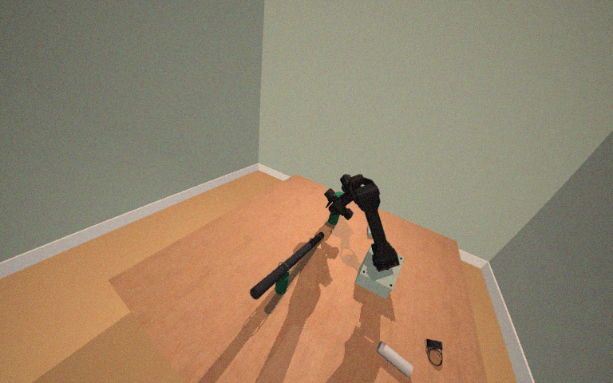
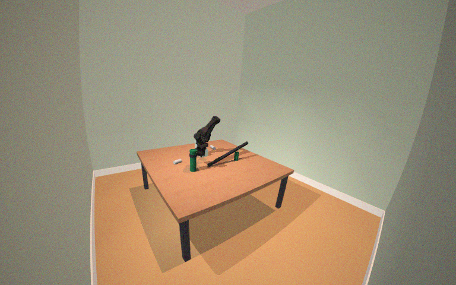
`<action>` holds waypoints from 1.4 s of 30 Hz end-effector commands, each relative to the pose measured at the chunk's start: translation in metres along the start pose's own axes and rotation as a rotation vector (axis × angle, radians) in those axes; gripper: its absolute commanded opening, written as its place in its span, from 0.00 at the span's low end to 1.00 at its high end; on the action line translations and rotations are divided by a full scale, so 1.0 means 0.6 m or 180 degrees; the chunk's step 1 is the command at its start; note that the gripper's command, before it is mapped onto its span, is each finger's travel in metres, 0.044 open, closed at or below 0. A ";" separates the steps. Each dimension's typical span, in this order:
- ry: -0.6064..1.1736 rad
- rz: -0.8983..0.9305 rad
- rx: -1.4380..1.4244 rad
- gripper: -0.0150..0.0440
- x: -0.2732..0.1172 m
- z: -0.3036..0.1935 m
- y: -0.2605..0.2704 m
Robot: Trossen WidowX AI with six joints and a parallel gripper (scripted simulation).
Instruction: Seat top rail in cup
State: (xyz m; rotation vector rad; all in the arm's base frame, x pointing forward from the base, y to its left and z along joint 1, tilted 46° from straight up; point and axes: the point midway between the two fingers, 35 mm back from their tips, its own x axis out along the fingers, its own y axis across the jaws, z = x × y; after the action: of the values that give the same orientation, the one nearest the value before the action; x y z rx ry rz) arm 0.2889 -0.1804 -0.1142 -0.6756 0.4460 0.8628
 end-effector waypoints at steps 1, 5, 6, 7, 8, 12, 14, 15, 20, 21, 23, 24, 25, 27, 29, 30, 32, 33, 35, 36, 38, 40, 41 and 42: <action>0.0004 0.0001 0.0010 0.83 -0.007 0.007 -0.005; 0.0011 0.0004 0.0030 1.00 -0.021 0.024 -0.015; 0.0012 0.0004 0.0035 1.00 -0.026 0.029 -0.017; 0.0014 0.0005 0.0041 1.00 -0.030 0.034 -0.020; 0.0016 0.0005 0.0047 1.00 -0.034 0.038 -0.022; 0.0024 0.0008 0.0069 1.00 -0.050 0.058 -0.031; 0.0027 0.0008 0.0076 1.00 -0.056 0.065 -0.034; 0.0027 0.0008 0.0077 1.00 -0.056 0.066 -0.034; 0.0029 -0.0020 0.0479 1.00 -0.067 0.075 -0.049; 0.0033 -0.0019 0.0785 1.00 -0.076 0.086 -0.054; 0.0040 -0.0019 0.1398 1.00 -0.093 0.108 -0.064; 0.0044 -0.0020 0.1705 1.00 -0.102 0.119 -0.068; 0.0048 -0.0021 0.2011 1.00 -0.110 0.130 -0.072; 0.0056 -0.0024 0.2624 1.00 -0.127 0.154 -0.079; 0.0064 -0.0030 0.3237 1.00 -0.144 0.178 -0.085; 0.0068 -0.0033 0.3544 1.00 -0.152 0.190 -0.087; 0.0077 -0.0041 0.4157 1.00 -0.169 0.215 -0.090; 0.0081 -0.0046 0.4464 1.00 -0.177 0.227 -0.090; 0.0087 -0.0056 0.5001 1.00 -0.190 0.250 -0.091; 0.0089 -0.0059 0.5159 1.00 -0.194 0.256 -0.091; 0.0090 -0.0060 0.5221 1.00 -0.196 0.259 -0.091; 0.0090 -0.0060 0.5221 1.00 -0.196 0.259 -0.091; 0.0090 -0.0060 0.5221 1.00 -0.196 0.259 -0.091; 0.0090 -0.0060 0.5221 1.00 -0.196 0.259 -0.091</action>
State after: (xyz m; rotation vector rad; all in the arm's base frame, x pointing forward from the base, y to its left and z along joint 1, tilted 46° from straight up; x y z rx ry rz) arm 0.2834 -0.1669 0.0547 0.5625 0.8943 0.3898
